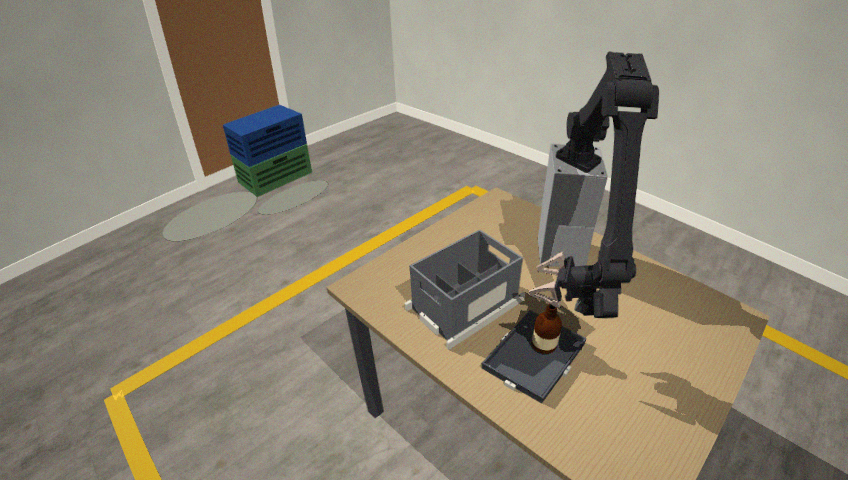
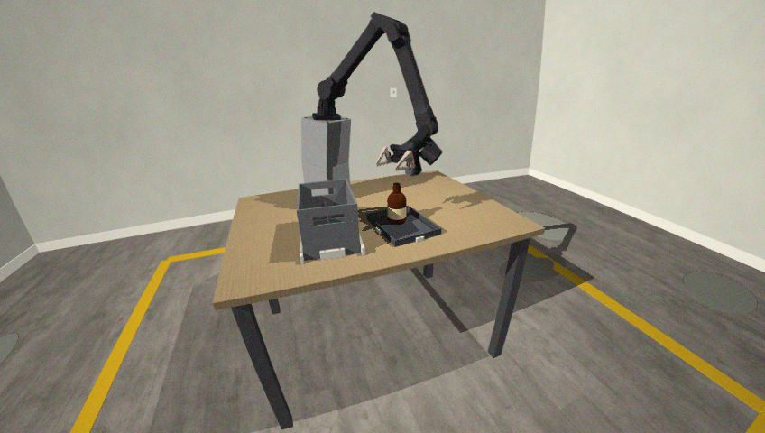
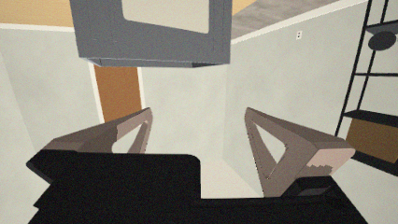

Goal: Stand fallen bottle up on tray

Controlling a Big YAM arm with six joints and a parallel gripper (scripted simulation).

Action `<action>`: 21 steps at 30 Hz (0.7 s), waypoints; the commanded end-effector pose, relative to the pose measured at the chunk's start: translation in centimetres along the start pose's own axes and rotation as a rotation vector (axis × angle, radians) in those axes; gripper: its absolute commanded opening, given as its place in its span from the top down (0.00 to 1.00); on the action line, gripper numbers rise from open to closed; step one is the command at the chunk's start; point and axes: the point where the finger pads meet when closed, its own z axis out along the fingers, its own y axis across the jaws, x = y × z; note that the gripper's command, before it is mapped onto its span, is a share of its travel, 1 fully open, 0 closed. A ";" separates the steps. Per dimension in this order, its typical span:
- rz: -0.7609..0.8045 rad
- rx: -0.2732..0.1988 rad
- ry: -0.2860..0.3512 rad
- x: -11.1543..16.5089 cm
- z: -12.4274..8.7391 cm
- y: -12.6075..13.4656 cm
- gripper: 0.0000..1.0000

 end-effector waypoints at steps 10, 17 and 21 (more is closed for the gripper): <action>0.002 0.004 0.002 0.3 -0.5 -0.1 0.00; 0.001 0.004 0.002 0.3 -0.5 -0.1 1.00; 0.001 0.004 0.002 0.3 -0.5 -0.1 1.00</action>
